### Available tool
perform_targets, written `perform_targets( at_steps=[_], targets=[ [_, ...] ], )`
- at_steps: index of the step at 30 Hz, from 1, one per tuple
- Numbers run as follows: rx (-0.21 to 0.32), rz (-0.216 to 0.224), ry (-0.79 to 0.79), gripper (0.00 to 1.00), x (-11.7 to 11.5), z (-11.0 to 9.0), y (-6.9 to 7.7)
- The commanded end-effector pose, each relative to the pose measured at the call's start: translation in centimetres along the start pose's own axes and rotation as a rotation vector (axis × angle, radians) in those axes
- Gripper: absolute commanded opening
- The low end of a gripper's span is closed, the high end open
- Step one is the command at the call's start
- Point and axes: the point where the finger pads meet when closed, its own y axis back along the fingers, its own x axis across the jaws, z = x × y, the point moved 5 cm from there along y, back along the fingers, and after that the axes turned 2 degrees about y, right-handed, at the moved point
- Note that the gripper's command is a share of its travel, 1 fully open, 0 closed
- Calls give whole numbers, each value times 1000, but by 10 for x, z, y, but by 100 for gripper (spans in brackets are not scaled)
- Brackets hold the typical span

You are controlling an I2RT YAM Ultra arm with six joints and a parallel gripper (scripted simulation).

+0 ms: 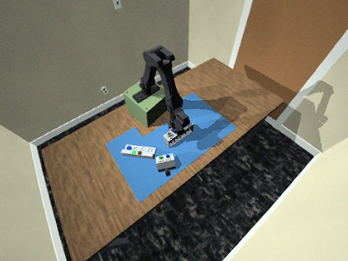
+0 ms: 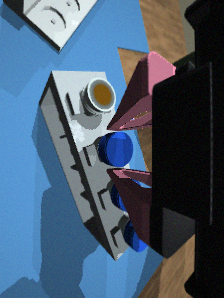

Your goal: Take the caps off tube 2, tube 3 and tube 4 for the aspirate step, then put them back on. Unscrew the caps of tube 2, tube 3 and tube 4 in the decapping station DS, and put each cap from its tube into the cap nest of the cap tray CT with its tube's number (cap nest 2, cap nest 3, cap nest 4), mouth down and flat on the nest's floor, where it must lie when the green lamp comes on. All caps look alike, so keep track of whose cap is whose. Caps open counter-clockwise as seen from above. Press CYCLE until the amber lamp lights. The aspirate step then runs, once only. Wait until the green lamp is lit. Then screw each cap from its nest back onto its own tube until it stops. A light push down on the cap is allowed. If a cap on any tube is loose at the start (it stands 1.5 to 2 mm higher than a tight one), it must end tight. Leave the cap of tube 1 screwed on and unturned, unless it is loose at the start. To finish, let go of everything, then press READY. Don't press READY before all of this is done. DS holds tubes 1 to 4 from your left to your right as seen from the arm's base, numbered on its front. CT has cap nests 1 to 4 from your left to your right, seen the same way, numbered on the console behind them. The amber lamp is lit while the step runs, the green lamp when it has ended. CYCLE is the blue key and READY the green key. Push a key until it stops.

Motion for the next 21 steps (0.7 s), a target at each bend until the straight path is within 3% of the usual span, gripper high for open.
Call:
perform_targets(
  at_steps=[1, 12, 21],
  targets=[
    [-19, 8, -31, 49, 1, 4, 3],
    [-19, 8, -31, 49, 1, 4, 3],
    [-20, 5, 249, 49, 1, 4, 4]
  ],
)
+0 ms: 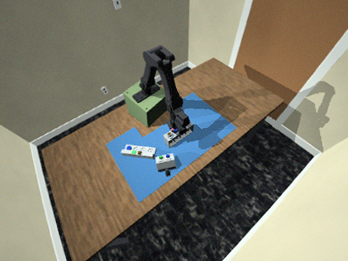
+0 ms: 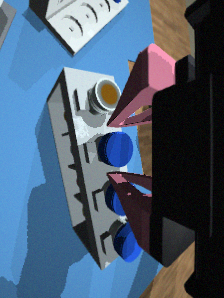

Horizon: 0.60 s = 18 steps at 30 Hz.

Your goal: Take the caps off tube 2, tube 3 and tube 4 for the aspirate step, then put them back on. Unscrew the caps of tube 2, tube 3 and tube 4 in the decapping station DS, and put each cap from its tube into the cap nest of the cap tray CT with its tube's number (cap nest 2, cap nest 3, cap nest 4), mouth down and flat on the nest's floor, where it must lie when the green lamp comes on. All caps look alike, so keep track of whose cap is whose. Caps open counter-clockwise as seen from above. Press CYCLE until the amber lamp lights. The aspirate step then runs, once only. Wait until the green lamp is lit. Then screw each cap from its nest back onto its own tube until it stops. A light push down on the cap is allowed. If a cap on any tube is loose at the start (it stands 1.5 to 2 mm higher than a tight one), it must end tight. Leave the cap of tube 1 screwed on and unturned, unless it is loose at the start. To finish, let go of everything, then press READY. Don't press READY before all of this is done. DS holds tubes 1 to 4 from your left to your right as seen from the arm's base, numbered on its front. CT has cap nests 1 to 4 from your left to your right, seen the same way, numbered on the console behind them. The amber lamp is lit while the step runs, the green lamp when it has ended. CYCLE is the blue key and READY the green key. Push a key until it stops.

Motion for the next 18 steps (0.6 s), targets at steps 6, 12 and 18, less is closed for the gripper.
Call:
perform_targets(
  at_steps=[6, 12, 18],
  targets=[
    [-20, 0, 347, 49, 1, 4, 4],
    [-20, -2, 587, 49, 0, 4, 4],
    [-20, -3, 612, 49, 0, 4, 4]
  ],
)
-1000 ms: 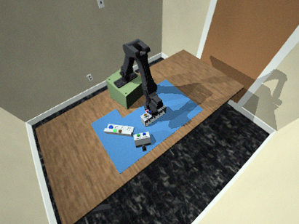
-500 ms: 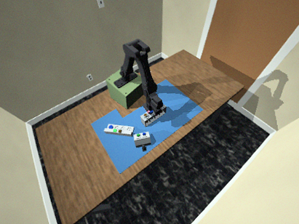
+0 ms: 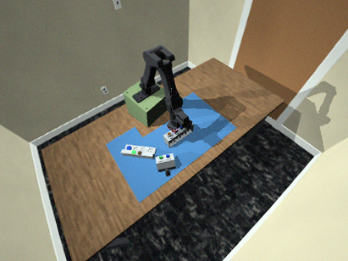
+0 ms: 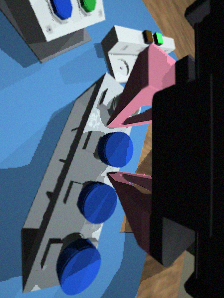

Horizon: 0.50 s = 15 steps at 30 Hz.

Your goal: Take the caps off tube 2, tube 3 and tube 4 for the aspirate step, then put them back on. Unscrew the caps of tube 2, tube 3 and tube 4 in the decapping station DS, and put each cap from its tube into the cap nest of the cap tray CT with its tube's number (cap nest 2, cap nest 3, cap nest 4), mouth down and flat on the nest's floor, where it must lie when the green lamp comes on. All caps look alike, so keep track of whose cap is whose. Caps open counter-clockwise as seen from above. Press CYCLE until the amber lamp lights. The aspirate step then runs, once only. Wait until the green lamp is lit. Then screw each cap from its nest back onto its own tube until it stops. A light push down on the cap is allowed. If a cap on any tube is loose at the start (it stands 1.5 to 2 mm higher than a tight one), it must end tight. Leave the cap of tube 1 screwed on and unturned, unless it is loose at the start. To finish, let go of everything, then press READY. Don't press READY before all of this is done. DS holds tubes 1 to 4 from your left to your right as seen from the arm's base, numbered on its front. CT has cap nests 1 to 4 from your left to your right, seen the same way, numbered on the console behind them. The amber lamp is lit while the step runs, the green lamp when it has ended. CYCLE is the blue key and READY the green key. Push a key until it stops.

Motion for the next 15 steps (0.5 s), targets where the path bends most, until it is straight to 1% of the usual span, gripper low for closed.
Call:
perform_targets(
  at_steps=[1, 2, 15],
  targets=[
    [-19, -8, 48, 49, -2, 4, 5],
    [-19, -8, 48, 0, -2, 4, 5],
    [-19, -8, 48, 0, -2, 4, 4]
  ],
)
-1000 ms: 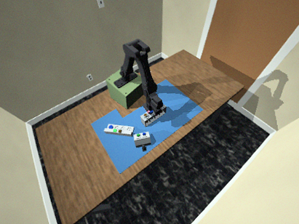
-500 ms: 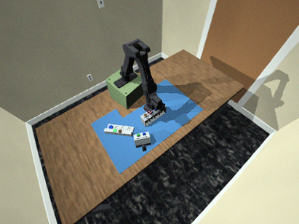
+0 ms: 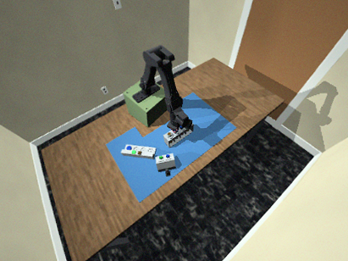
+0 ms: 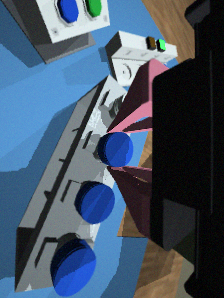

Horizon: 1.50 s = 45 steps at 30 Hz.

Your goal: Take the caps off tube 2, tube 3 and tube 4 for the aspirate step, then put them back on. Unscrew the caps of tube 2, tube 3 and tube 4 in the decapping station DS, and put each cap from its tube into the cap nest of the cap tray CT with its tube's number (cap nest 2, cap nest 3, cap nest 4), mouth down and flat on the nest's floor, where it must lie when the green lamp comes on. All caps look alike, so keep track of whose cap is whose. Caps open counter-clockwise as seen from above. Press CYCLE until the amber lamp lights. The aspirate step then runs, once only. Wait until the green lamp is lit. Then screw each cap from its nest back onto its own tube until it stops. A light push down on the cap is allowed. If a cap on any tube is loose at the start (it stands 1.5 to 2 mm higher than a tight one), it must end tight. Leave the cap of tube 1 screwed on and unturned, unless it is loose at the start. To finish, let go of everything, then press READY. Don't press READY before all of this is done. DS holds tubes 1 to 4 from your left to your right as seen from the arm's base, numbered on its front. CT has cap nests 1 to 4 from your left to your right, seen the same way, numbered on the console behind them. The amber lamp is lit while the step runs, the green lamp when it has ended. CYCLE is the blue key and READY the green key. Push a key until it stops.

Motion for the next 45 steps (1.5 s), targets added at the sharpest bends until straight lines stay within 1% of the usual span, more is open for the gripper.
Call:
perform_targets(
  at_steps=[1, 14, 16, 26, 27, 34, 35, 45],
  targets=[
    [-18, -7, 1, 0, -2, 4, 4],
    [-19, -3, -432, 0, -2, 3, 3],
    [-19, -3, -432, 0, -2, 3, 3],
    [-19, 0, -766, 0, -2, 3, 3],
    [-19, 0, -785, 0, -2, 3, 3],
    [-19, 0, -785, 0, -2, 3, 3],
    [-19, 0, -785, 49, -2, 3, 3],
    [-19, 0, -785, 49, -2, 4, 3]
  ],
)
